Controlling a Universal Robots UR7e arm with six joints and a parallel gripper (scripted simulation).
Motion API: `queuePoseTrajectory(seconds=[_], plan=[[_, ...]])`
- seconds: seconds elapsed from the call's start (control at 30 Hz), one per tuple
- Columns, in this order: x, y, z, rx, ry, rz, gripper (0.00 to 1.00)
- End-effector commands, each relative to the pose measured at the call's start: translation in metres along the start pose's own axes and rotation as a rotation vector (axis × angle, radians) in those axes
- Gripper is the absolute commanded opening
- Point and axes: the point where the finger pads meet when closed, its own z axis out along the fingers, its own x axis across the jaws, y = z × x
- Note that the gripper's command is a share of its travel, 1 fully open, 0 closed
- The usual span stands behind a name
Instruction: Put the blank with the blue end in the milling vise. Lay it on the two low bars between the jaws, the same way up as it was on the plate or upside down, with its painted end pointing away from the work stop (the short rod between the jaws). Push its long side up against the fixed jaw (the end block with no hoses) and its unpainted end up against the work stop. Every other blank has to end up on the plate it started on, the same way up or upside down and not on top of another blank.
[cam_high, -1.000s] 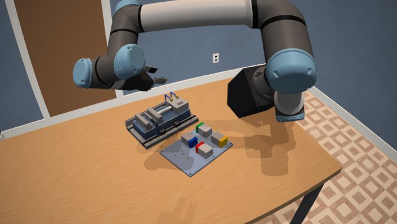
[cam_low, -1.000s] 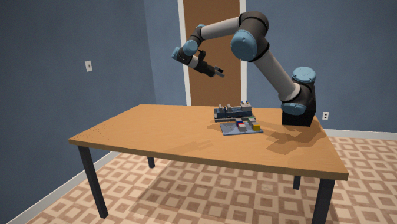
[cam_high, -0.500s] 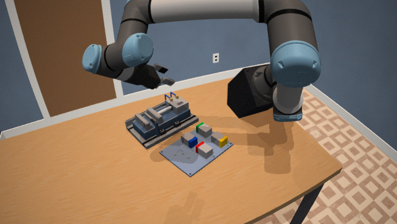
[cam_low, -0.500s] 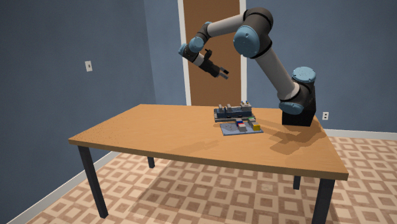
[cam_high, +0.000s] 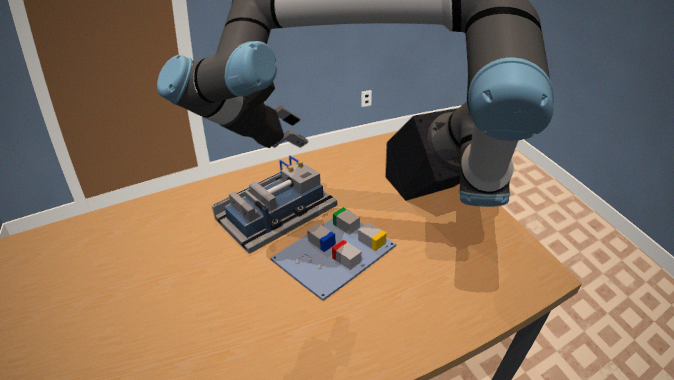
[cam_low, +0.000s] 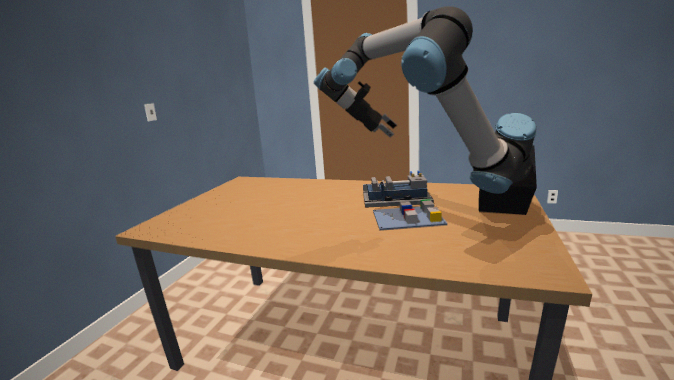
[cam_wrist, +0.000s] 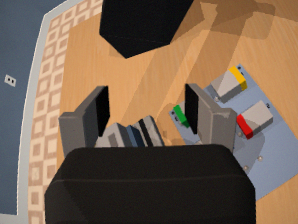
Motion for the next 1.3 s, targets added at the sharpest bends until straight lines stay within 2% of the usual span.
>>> queuePoseTrajectory(seconds=[0.0,0.33,0.5,0.9,1.07,1.27], plan=[[0.001,-0.010,0.013,-0.034,0.061,0.076,1.00],[0.001,-0.010,0.013,-0.034,0.061,0.076,1.00],[0.006,-0.030,0.044,-0.094,0.204,0.245,1.00],[0.006,-0.030,0.044,-0.094,0.204,0.245,1.00],[0.010,-0.051,0.074,-0.155,0.346,0.414,1.00],[0.010,-0.051,0.074,-0.155,0.346,0.414,1.00]])
